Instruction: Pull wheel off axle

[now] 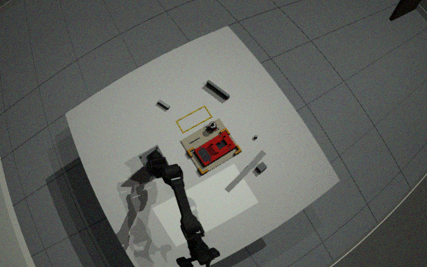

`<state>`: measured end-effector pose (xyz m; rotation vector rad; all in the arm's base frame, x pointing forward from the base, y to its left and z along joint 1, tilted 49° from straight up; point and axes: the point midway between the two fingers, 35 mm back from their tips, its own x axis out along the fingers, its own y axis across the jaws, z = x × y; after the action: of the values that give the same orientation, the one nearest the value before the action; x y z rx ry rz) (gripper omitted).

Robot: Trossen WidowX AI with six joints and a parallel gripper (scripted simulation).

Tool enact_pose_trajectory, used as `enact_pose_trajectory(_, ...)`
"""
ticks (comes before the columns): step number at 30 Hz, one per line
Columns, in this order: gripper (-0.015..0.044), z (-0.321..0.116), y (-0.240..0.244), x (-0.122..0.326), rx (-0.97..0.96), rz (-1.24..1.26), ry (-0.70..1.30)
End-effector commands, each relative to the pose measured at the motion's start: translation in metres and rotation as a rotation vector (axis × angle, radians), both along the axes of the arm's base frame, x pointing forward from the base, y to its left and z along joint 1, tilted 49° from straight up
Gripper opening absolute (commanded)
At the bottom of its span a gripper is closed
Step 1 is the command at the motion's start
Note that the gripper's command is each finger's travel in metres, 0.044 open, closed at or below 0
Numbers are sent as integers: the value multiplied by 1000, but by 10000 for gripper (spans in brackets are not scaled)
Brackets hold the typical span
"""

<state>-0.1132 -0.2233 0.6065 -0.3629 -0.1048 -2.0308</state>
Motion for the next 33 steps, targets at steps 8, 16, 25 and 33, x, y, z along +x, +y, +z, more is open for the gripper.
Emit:
enact_pose_trajectory(8,300,-50,-82,39,111,226,-223)
enact_pose_trajectory(16,300,-94,-129,86,218,345,-398)
enact_pose_trajectory(25,300,-140,-158,157,355,469,-494)
enact_pose_trajectory(33,300,-177,-170,205,474,529,-537)
